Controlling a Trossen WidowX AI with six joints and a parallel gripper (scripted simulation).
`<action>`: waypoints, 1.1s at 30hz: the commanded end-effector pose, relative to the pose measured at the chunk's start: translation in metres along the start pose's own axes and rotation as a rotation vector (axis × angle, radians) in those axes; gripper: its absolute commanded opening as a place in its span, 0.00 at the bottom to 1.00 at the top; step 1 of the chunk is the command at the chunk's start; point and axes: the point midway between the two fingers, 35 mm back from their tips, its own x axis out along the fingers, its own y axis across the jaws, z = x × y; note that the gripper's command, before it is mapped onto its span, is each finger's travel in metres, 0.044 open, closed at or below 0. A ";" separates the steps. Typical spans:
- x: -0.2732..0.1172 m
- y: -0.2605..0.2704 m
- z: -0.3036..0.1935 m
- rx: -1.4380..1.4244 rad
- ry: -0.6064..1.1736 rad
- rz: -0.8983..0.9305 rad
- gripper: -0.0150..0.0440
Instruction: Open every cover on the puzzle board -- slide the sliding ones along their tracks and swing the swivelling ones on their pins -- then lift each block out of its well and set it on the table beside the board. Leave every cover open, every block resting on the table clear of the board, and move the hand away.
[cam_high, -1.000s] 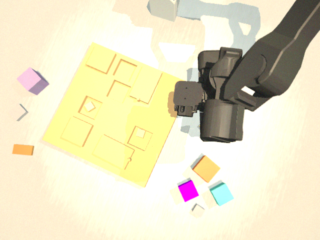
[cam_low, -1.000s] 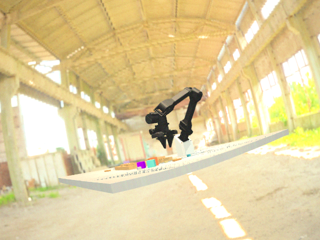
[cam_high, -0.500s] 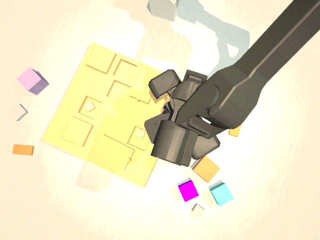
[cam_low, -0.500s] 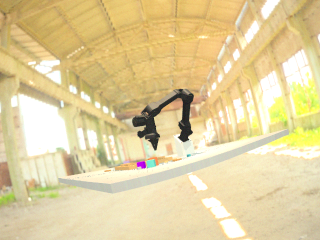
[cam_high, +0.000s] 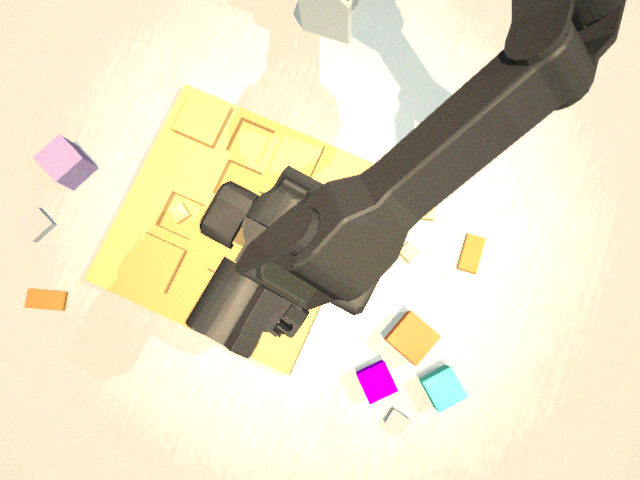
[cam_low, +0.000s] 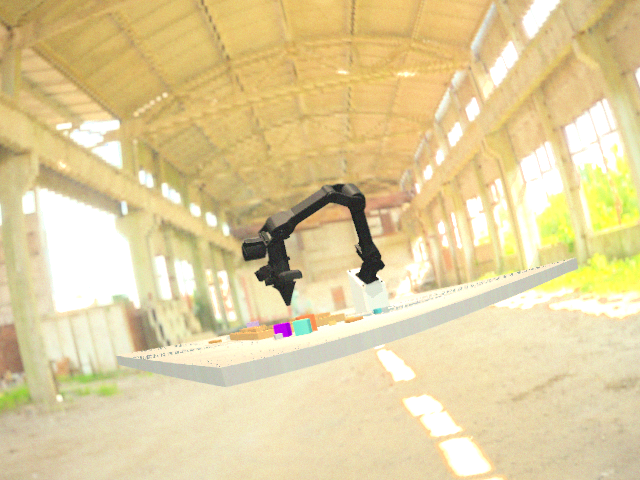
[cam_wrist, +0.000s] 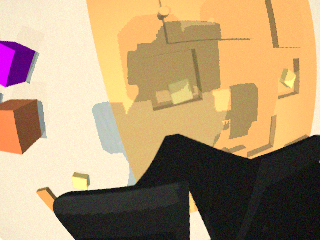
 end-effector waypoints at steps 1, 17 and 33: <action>0.000 -0.024 0.015 -0.165 -0.001 0.011 0.25; 0.010 -0.024 0.019 -0.168 -0.002 0.010 0.25; 0.051 -0.022 0.017 -0.168 -0.001 0.013 0.25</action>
